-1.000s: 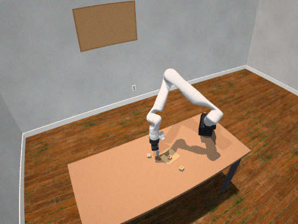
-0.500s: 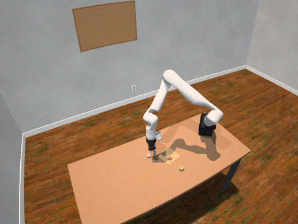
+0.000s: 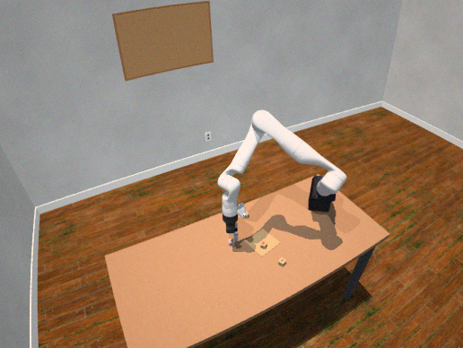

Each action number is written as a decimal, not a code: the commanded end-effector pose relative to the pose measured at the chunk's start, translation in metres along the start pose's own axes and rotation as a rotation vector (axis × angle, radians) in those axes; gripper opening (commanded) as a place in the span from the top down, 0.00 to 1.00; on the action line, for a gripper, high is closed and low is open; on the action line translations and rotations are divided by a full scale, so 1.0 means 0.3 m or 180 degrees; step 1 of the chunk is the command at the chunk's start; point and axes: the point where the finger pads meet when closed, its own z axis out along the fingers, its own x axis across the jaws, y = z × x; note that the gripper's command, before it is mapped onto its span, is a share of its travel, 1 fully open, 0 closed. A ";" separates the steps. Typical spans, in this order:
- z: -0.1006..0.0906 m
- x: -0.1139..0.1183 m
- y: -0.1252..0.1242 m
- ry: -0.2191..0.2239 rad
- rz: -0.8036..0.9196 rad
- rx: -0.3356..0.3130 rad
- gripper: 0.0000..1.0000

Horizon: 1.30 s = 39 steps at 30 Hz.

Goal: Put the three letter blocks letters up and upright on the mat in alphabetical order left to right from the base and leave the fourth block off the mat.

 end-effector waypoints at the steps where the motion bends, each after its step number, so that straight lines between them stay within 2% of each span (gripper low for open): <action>1: 0.005 0.004 -0.002 0.0018 -0.0005 0.0029 0.00; 4: 0.005 0.004 -0.002 0.0018 -0.0005 0.0029 0.00; 5: 0.002 -0.004 0.043 0.0009 -0.0021 0.0018 0.00; 12: 0.004 -0.006 0.031 0.0009 -0.0006 0.0034 0.00; 13: 0.002 -0.013 0.073 -0.0002 -0.0021 0.0024 0.00; 21: 0.004 -0.016 0.061 -0.0003 -0.0006 0.0041 0.00; 22: 0.001 -0.023 0.099 -0.0015 -0.0021 0.0031 0.00; 29: 0.003 -0.025 0.087 -0.0016 -0.0007 0.0048 0.00; 30: 0.000 -0.032 0.122 -0.0029 -0.0022 0.0038 0.00; 38: 0.003 -0.034 0.110 -0.0029 -0.0007 0.0055 0.00; 39: 0.000 -0.040 0.142 -0.0042 -0.0022 0.0045 0.00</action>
